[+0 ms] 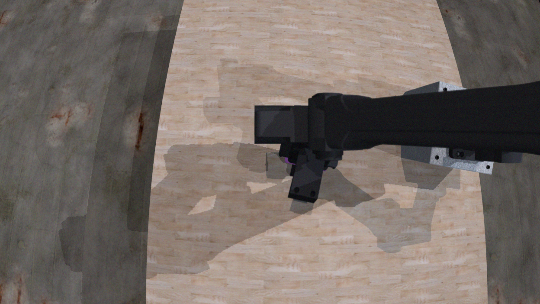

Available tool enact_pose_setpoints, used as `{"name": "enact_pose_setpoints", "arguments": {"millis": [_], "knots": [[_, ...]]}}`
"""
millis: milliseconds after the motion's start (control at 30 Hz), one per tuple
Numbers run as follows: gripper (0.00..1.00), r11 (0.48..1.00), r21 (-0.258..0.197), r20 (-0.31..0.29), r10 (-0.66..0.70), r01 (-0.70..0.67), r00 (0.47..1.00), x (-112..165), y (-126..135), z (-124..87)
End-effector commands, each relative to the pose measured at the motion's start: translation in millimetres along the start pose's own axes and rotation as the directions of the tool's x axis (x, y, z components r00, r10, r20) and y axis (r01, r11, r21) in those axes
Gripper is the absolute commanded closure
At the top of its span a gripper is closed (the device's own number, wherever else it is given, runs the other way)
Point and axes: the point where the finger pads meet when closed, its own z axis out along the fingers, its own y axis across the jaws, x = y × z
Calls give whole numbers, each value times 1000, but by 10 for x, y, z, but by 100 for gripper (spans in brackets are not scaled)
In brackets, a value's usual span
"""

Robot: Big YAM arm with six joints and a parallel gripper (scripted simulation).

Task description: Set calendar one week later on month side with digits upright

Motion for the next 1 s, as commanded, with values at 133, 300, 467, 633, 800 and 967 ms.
{"name": "enact_pose_setpoints", "arguments": {"millis": [133, 300, 467, 633, 800, 967], "knots": [[74, 1000, -6, -2, 12, -12, 1000, 4, 54, 70], [74, 1000, -9, -3, 11, -11, 1000, 6, 62, 120], [74, 1000, -10, -3, 10, -10, 1000, 1, 67, 168], [74, 1000, -8, -3, 15, -15, 1000, 16, 61, 197], [74, 1000, -10, -3, 10, -10, 1000, 2, 69, 230], [74, 1000, -8, -3, 15, -15, 1000, 16, 63, 247]]}}
